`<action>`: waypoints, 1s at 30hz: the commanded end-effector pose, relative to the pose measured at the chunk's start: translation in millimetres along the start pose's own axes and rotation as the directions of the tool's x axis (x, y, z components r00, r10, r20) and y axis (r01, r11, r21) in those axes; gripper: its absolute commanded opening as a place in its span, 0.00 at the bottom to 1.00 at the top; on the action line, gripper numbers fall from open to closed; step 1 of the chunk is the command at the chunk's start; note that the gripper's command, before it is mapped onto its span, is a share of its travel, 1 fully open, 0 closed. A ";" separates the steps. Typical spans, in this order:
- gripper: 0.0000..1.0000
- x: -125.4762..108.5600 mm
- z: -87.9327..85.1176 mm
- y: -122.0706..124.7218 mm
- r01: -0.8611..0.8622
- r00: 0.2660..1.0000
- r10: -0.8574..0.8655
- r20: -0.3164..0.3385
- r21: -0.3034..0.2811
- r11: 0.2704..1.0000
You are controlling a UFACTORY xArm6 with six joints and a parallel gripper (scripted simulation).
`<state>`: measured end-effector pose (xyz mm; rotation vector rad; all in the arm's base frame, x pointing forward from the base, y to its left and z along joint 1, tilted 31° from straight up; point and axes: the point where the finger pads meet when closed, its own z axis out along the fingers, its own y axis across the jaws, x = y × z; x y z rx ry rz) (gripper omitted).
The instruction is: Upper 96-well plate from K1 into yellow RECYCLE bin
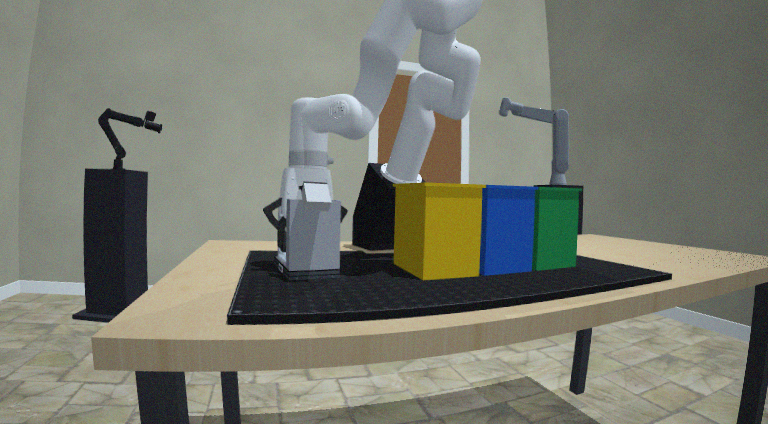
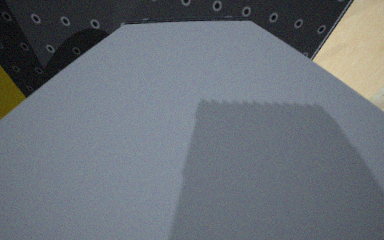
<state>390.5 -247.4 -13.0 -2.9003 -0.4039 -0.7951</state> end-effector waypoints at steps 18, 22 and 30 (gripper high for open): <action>0.00 0.6 -0.8 1.0 0.000 1.000 0.000 -0.001 -0.002 1.000; 0.00 0.6 -3.5 1.0 0.000 1.000 0.000 -0.001 -0.003 1.000; 0.00 0.6 -7.5 1.0 0.000 1.000 0.000 -0.001 -0.003 1.000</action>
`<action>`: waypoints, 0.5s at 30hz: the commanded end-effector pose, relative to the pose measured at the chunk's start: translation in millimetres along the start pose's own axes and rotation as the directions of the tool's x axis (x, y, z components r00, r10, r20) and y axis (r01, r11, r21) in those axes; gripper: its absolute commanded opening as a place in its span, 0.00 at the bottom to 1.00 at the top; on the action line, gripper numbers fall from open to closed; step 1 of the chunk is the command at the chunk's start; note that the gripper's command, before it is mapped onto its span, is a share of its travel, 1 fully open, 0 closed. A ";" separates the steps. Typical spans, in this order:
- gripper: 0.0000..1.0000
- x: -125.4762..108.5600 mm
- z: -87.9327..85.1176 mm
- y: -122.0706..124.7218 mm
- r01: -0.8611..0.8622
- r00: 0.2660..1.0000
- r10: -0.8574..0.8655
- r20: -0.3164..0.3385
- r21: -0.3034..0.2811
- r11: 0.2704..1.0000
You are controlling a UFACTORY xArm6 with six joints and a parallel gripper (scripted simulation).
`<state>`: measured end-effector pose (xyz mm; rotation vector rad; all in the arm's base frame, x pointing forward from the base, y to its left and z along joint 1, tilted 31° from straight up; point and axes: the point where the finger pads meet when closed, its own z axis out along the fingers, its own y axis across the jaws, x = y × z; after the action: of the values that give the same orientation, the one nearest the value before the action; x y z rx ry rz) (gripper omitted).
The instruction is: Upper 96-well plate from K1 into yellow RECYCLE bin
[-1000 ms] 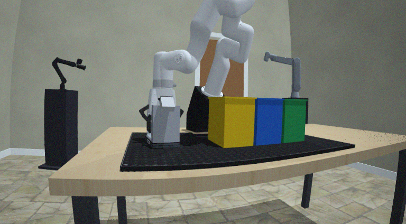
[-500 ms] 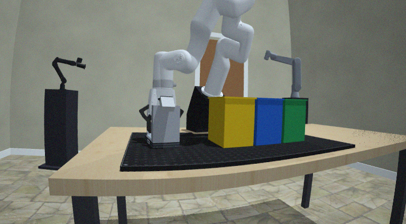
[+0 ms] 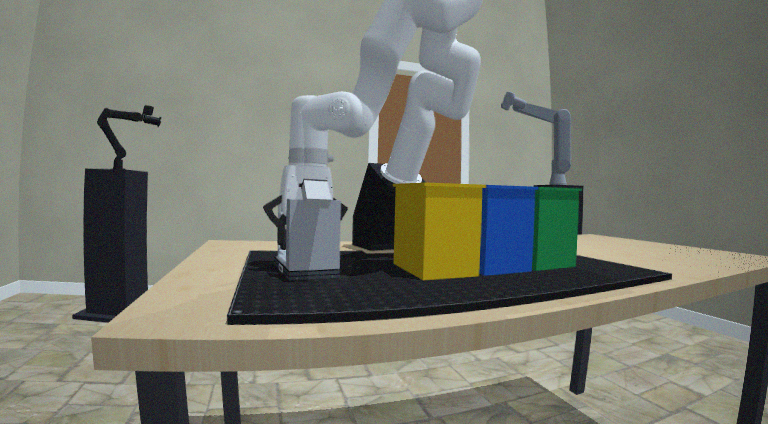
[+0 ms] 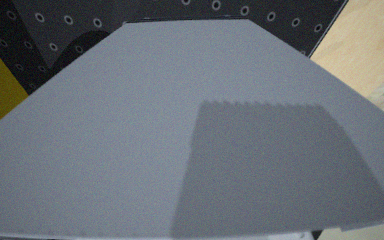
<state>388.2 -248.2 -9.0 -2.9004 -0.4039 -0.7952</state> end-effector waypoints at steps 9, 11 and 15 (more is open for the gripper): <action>0.00 0.7 -8.8 1.0 0.000 1.000 0.000 -0.001 -0.002 1.000; 0.00 0.7 -9.5 1.0 0.000 1.000 0.000 -0.001 -0.002 1.000; 0.00 0.7 -11.5 1.1 0.000 1.000 0.000 -0.001 -0.002 1.000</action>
<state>383.9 -249.7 -1.4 -2.9004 -0.4039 -0.7953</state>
